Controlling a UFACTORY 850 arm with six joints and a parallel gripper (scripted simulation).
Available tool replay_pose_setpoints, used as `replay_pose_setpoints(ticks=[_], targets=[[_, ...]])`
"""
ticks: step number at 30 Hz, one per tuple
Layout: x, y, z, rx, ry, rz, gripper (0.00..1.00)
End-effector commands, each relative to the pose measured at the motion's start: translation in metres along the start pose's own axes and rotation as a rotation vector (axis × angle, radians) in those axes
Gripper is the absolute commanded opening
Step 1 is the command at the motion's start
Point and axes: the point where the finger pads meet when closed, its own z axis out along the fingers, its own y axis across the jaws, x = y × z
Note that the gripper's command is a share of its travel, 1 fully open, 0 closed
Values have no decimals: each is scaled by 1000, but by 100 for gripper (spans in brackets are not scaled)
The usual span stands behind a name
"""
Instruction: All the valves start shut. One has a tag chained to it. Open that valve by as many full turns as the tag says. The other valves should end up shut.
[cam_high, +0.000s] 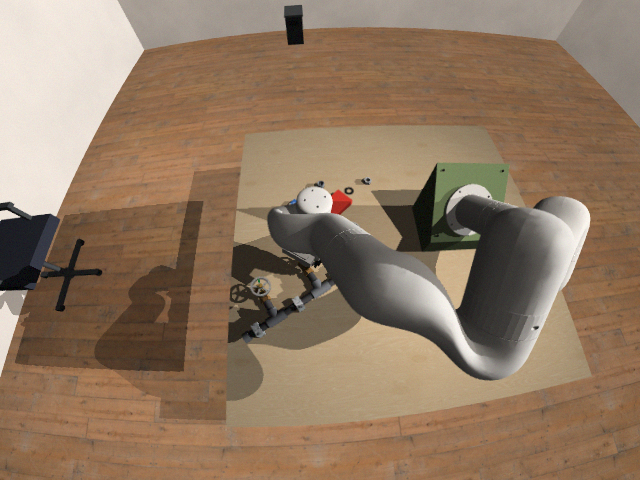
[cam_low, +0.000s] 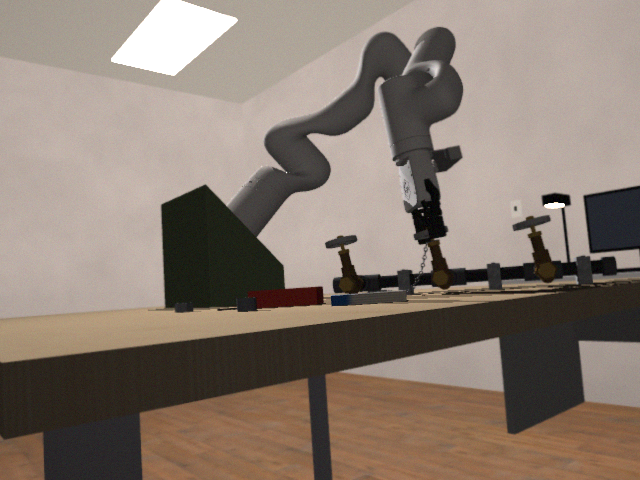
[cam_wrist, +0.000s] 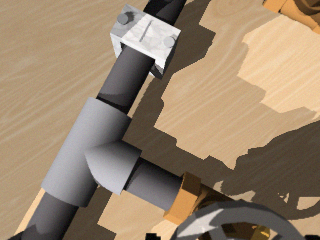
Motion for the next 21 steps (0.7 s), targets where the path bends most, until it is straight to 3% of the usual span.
replay_pose_setpoints(ticks=[1,10,21], targets=[[1,1,-1,-28,38,-239,0],[1,1,-1,-32,35,-454,0],[1,1,-1,-33,35,-500,0]])
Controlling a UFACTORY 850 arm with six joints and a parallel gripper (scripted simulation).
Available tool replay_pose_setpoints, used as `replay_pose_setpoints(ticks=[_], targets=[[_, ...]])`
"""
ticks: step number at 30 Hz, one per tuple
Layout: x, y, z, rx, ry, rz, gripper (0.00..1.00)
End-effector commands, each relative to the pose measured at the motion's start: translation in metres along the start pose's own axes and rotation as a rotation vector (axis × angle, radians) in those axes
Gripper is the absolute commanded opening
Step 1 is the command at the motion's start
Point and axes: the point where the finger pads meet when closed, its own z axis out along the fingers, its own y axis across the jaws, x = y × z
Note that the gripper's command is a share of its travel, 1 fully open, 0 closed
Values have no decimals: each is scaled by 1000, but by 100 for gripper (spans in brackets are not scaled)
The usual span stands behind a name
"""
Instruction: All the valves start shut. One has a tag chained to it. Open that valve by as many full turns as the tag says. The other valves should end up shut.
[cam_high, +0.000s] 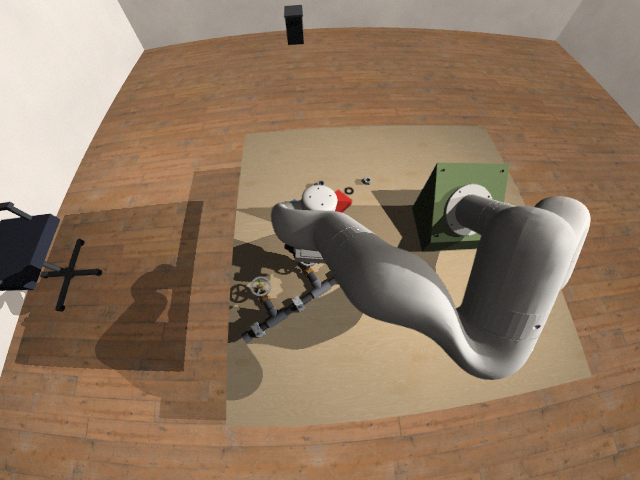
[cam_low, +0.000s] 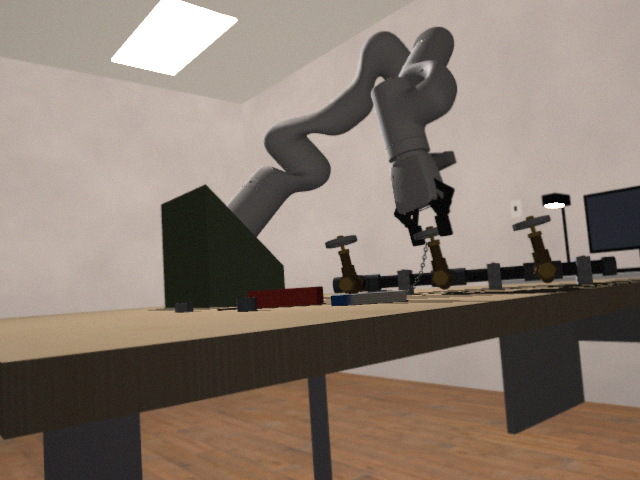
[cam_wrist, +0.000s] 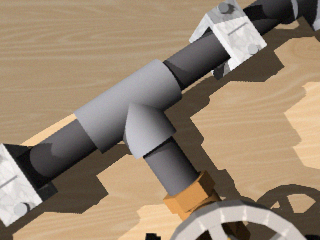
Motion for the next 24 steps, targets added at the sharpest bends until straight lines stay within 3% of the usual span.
replay_pose_setpoints(ticks=[1,2,24], targets=[[0,1,-1,-2,1,-4,0],[0,1,-1,-2,1,-4,100],[0,1,-1,-2,1,-4,100]])
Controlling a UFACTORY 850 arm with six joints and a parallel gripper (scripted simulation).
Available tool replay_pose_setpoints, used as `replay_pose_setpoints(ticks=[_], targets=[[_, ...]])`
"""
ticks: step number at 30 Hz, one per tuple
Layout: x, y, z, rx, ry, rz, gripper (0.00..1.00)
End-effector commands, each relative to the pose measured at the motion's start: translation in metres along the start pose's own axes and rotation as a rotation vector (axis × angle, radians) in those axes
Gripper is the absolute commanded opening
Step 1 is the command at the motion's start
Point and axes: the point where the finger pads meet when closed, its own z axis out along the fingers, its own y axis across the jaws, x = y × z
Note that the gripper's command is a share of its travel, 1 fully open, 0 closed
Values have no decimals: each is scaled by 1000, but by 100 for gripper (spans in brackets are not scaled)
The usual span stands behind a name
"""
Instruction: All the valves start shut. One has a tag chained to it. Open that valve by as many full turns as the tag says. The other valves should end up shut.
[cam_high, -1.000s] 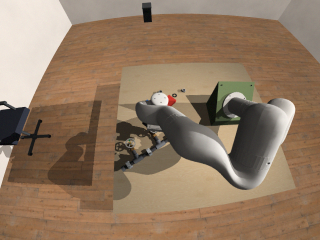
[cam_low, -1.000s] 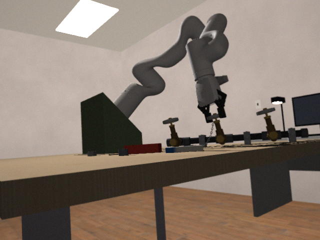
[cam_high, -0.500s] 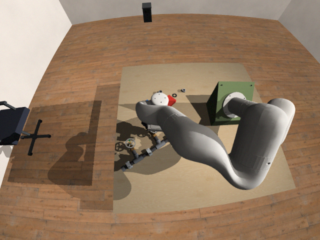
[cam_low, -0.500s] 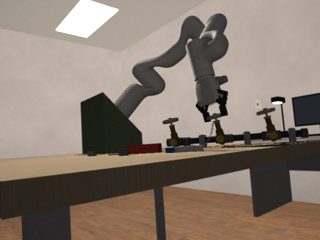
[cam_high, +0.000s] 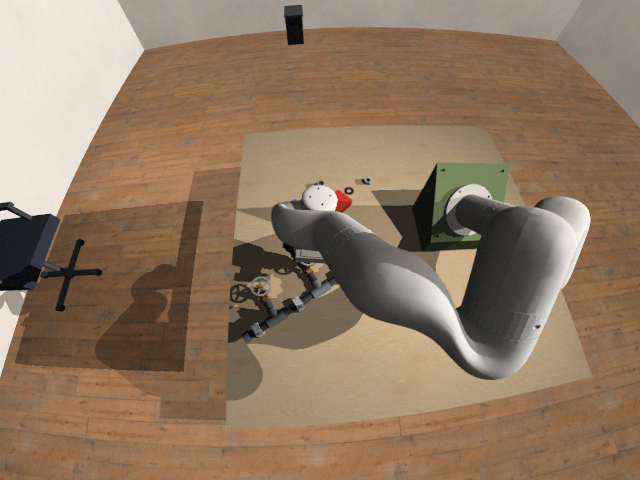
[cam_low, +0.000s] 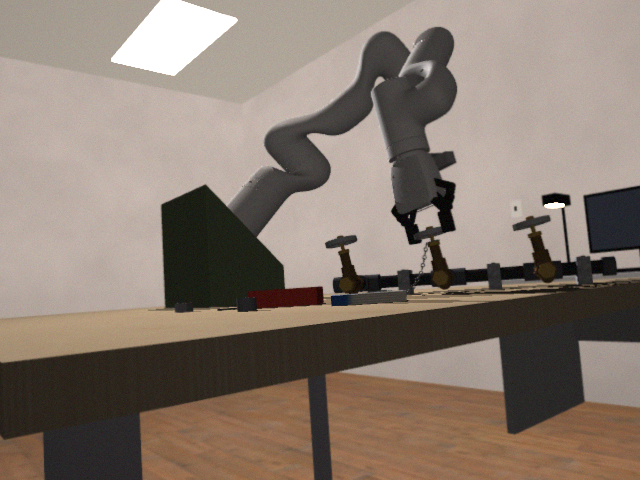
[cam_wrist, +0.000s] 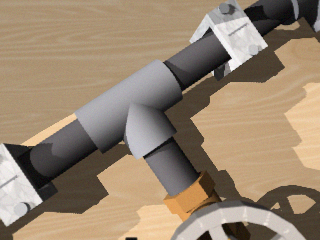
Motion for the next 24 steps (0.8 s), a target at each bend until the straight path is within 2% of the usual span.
replay_pose_setpoints(ticks=[1,12,17,19,24], targets=[[0,1,-1,-2,0,-1,100],[0,1,-1,-2,0,81,100],[0,1,-1,-2,0,240,100],[0,1,-1,-2,0,240,100],[0,1,-1,-2,0,495,100]])
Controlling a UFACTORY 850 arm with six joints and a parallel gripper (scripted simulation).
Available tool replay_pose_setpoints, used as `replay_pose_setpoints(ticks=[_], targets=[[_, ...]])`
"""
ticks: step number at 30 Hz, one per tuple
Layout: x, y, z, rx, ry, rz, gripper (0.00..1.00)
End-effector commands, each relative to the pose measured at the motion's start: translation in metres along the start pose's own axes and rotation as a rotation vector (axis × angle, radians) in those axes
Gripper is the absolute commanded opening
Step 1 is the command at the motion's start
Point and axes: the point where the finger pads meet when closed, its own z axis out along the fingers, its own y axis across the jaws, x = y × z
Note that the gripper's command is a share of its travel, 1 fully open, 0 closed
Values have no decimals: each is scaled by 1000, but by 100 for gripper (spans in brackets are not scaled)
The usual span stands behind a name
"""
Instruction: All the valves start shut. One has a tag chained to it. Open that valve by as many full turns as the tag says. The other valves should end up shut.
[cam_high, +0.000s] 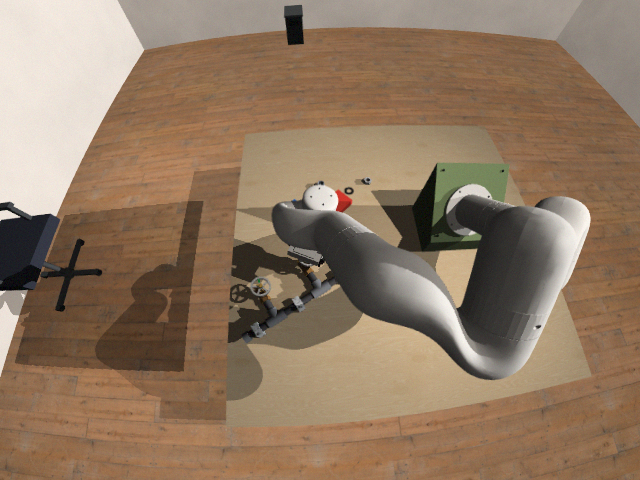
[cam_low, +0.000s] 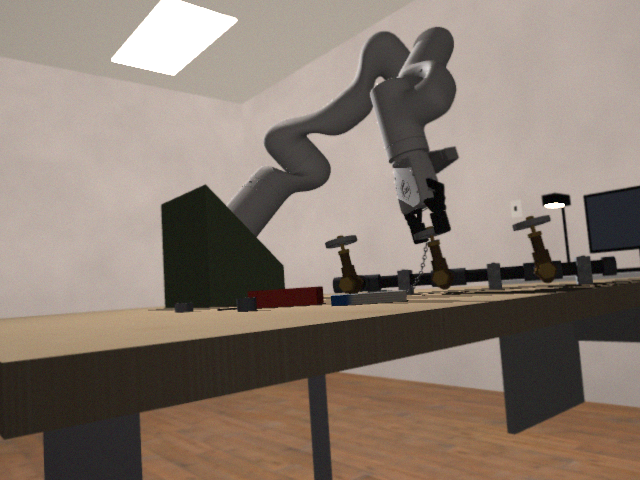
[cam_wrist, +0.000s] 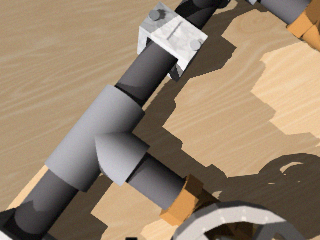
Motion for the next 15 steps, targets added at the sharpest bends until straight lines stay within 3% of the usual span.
replay_pose_setpoints(ticks=[1,10,12,13,15], targets=[[0,1,-1,4,-4,227,100],[0,1,-1,-5,3,764,100],[0,1,-1,-5,3,764,100],[0,1,-1,-2,0,931,100],[0,1,-1,-7,7,1010,100]])
